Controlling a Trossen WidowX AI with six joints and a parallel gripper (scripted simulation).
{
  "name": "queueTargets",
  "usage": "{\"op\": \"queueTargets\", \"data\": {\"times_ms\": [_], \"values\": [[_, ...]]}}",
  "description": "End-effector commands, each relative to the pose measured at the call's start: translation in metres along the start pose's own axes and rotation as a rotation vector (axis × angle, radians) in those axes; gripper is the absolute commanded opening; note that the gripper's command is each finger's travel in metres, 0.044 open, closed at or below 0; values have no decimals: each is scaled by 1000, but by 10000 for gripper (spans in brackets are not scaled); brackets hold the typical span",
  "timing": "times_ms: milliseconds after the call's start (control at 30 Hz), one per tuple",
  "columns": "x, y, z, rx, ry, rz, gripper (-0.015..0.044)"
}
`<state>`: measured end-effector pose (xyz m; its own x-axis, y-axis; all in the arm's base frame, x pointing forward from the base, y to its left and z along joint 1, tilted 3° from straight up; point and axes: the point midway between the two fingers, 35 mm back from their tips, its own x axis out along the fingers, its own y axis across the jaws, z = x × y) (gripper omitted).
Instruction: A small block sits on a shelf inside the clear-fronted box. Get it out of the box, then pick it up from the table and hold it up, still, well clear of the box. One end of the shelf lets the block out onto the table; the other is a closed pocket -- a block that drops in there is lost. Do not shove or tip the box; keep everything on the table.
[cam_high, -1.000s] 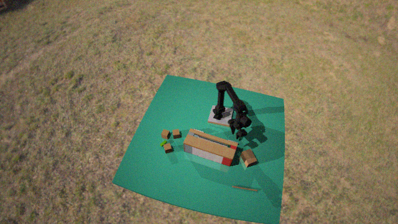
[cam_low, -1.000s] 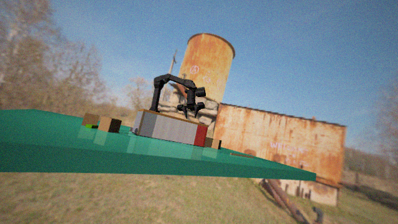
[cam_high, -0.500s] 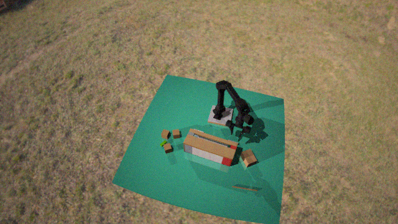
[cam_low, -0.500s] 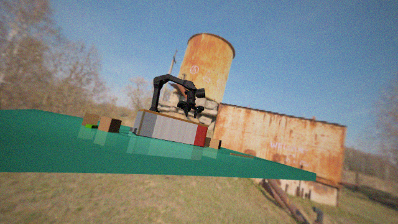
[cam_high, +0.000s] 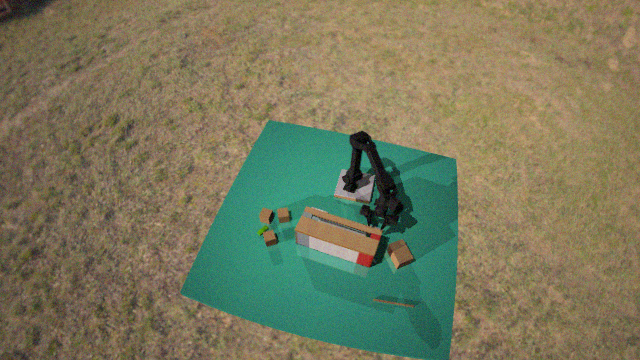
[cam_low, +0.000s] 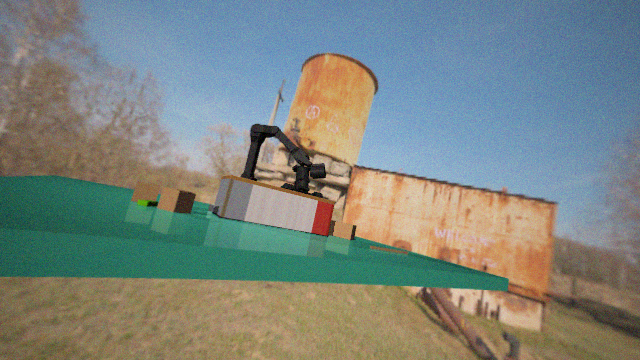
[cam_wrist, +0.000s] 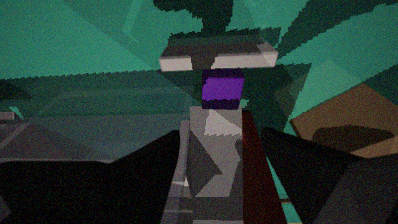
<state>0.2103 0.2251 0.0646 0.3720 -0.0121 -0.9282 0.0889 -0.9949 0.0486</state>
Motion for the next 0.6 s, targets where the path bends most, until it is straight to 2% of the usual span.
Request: {"op": "queueTargets", "data": {"times_ms": [0,567], "values": [[1,-2,-2,3,21,-18,285],[24,-4,6,3,21,-18,285]]}}
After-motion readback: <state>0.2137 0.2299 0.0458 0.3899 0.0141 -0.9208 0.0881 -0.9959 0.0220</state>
